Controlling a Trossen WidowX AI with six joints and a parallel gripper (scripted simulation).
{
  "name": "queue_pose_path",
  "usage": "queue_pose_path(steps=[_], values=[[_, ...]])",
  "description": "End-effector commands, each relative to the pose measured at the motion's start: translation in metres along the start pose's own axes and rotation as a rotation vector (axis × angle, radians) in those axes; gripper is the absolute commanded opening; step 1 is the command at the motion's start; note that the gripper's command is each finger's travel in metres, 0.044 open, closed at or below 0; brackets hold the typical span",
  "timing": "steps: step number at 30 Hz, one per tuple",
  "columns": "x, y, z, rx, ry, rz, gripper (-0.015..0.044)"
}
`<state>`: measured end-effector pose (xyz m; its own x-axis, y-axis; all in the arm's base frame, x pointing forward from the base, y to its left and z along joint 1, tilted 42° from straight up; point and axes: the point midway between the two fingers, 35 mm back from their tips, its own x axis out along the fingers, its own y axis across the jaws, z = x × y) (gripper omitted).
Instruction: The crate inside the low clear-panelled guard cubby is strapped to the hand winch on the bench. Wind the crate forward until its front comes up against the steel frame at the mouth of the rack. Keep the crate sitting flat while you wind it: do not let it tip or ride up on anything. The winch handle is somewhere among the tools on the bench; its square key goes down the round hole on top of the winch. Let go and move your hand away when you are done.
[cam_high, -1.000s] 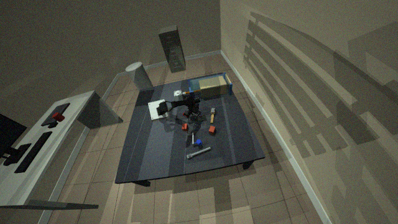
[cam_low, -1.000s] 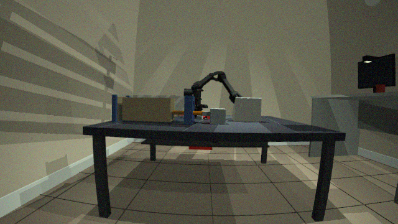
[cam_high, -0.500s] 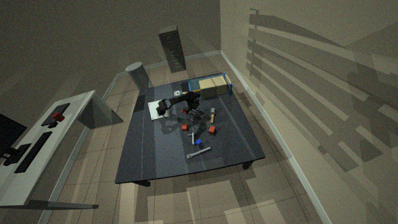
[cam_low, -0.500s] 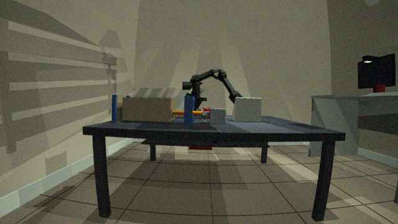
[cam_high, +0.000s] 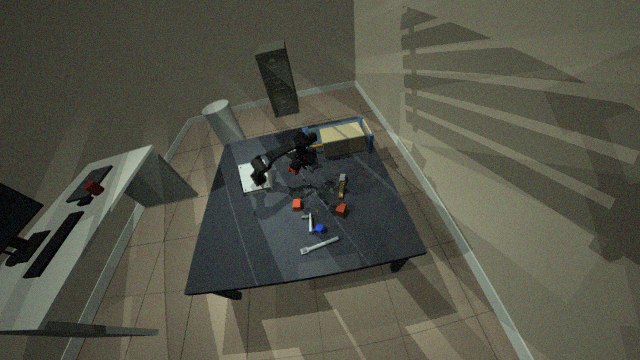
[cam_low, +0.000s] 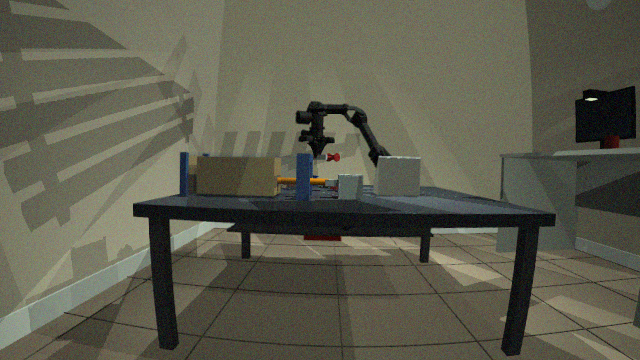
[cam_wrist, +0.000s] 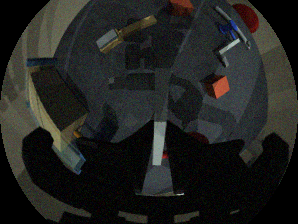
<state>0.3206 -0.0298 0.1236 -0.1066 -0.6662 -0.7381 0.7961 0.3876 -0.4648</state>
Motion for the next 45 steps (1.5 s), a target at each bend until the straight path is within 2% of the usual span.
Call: queue_pose_path(steps=[1, 24, 45], values=[[-0.009, -0.001, 0.001, 0.014, -0.002, 0.014, 0.0], [-0.005, 0.0, -0.001, -0.018, 0.0, 0.002, 0.0], [-0.014, 0.026, -0.044, -0.795, -0.01, 0.032, 0.0]])
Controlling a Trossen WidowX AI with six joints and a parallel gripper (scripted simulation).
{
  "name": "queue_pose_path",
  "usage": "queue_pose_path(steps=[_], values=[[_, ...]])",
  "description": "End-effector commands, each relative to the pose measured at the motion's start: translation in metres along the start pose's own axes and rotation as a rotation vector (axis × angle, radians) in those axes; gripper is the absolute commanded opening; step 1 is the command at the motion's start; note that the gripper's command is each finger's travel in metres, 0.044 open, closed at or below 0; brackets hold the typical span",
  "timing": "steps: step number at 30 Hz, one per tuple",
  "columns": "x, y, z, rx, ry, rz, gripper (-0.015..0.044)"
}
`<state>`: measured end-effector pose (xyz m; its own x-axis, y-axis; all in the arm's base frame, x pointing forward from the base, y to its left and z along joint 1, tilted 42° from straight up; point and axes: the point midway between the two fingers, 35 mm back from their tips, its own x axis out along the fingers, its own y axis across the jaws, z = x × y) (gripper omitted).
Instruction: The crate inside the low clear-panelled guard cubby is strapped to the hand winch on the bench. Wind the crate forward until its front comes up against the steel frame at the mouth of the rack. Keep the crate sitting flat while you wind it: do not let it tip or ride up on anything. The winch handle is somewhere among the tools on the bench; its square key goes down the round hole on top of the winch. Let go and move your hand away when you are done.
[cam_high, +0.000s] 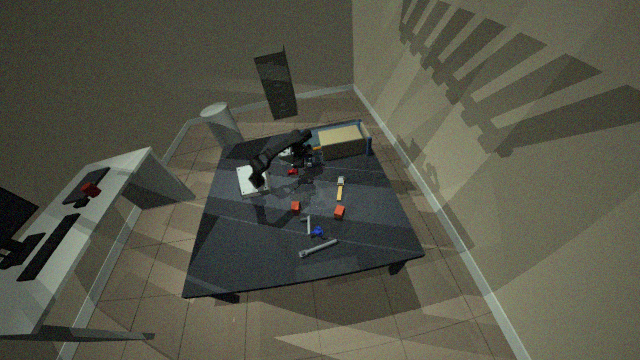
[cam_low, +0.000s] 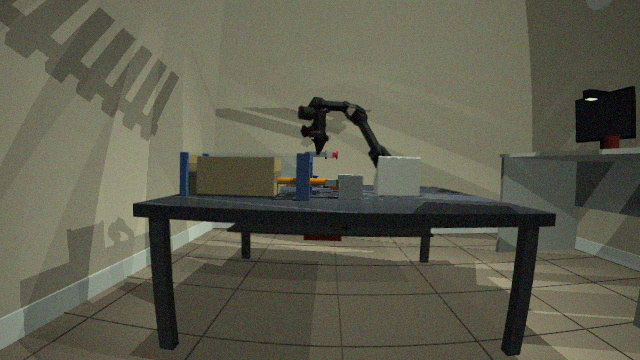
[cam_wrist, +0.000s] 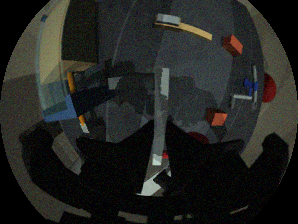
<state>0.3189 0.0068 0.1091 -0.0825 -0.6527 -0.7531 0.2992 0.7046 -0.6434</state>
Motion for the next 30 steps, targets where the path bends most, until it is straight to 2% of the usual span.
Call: queue_pose_path(steps=[1, 30], values=[[-0.001, 0.015, -0.007, -0.211, 0.0, 0.003, 0.0], [-0.01, 0.077, -0.045, -1.378, -0.047, 0.017, 0.0]])
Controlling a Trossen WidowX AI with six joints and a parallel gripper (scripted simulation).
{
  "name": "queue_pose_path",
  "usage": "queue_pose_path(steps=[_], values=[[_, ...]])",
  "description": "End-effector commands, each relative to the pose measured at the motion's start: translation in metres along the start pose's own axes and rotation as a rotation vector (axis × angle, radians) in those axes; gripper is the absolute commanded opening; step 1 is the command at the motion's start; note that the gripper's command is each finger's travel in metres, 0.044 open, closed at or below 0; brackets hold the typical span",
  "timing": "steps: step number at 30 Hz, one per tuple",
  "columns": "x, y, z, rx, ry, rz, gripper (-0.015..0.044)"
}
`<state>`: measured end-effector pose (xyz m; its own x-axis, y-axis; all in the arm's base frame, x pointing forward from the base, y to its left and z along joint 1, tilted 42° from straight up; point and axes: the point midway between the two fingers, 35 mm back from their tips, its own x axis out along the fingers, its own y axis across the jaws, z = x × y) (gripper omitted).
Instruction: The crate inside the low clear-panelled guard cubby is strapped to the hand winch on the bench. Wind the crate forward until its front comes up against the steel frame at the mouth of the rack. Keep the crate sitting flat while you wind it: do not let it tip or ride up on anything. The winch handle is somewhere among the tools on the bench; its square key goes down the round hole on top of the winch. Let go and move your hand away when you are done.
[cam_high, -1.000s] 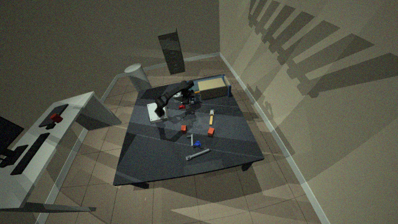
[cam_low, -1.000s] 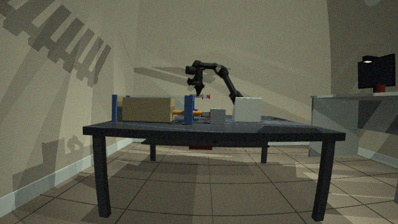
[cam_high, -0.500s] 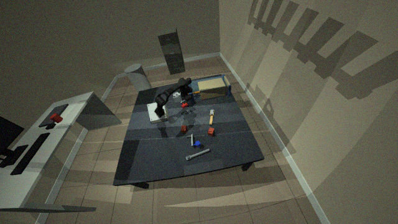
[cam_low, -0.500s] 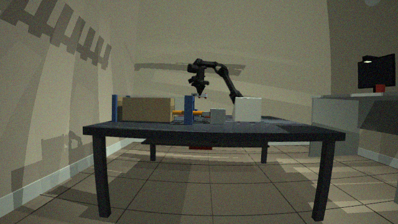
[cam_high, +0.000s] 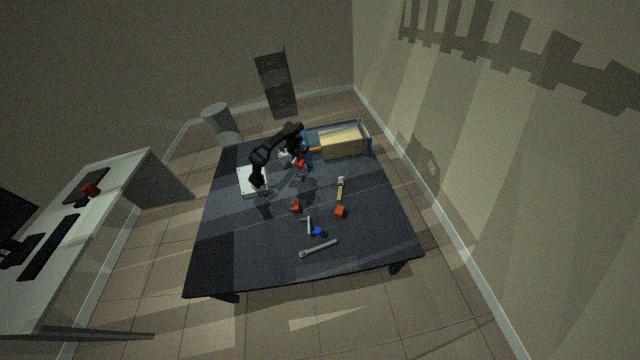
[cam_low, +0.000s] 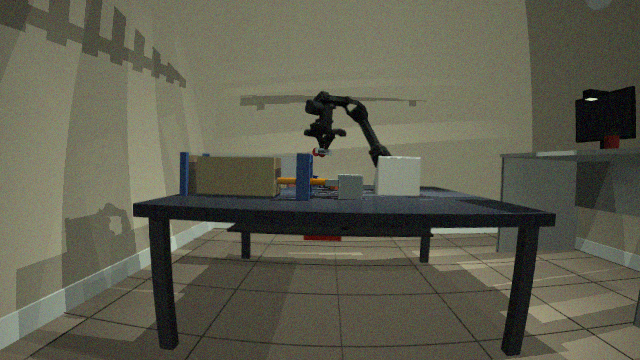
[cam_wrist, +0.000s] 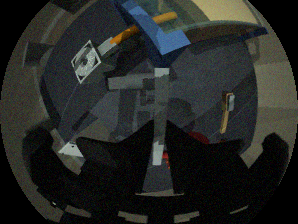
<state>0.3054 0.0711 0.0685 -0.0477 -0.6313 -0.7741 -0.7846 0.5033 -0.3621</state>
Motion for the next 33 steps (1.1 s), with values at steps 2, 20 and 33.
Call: queue_pose_path(steps=[2, 20, 33], values=[[0.0, 0.016, 0.008, -0.249, -0.003, -0.001, 0.0], [-0.003, 0.055, 0.028, -0.971, -0.019, -0.014, 0.0], [-0.003, 0.088, 0.039, -1.465, -0.013, -0.032, 0.0]])
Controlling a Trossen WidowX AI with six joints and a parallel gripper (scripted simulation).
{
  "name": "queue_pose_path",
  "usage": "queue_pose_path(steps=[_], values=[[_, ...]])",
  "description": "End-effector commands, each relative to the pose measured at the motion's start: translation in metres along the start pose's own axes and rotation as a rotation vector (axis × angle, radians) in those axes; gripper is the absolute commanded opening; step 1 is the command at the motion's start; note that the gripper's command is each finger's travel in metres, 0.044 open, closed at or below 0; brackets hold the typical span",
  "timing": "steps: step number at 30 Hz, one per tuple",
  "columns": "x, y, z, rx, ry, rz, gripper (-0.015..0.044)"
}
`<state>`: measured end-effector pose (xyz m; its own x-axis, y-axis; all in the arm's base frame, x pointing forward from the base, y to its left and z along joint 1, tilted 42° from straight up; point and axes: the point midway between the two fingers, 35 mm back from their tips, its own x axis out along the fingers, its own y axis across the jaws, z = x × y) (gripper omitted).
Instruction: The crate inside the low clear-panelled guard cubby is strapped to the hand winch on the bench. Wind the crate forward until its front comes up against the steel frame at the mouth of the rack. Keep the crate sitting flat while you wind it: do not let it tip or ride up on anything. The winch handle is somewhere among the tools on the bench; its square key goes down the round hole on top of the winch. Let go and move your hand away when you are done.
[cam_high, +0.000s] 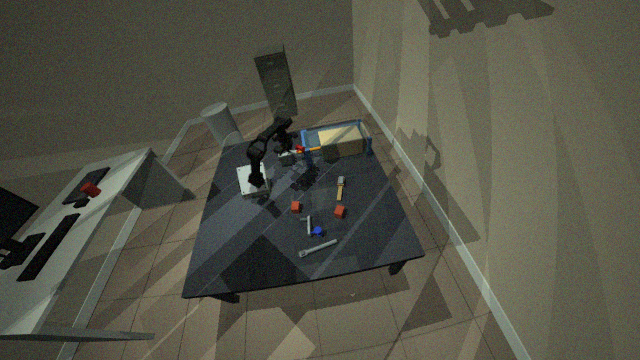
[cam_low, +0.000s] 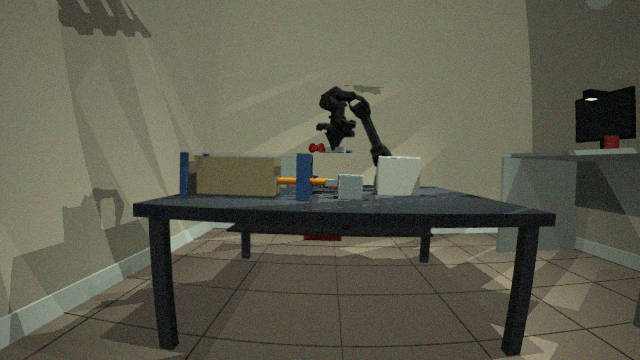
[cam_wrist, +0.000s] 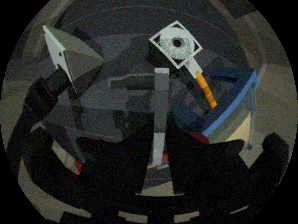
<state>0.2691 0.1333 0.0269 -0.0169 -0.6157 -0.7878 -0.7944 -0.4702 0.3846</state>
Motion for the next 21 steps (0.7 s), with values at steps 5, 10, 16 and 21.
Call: queue_pose_path(steps=[5, 10, 16, 21], values=[[0.006, 0.002, 0.022, -0.337, -0.002, 0.021, 0.0], [0.011, 0.003, 0.029, -0.526, -0.016, 0.046, 0.0], [0.017, 0.006, 0.038, -0.751, -0.037, 0.074, 0.0], [0.02, 0.007, 0.041, -0.842, -0.048, 0.084, 0.0]])
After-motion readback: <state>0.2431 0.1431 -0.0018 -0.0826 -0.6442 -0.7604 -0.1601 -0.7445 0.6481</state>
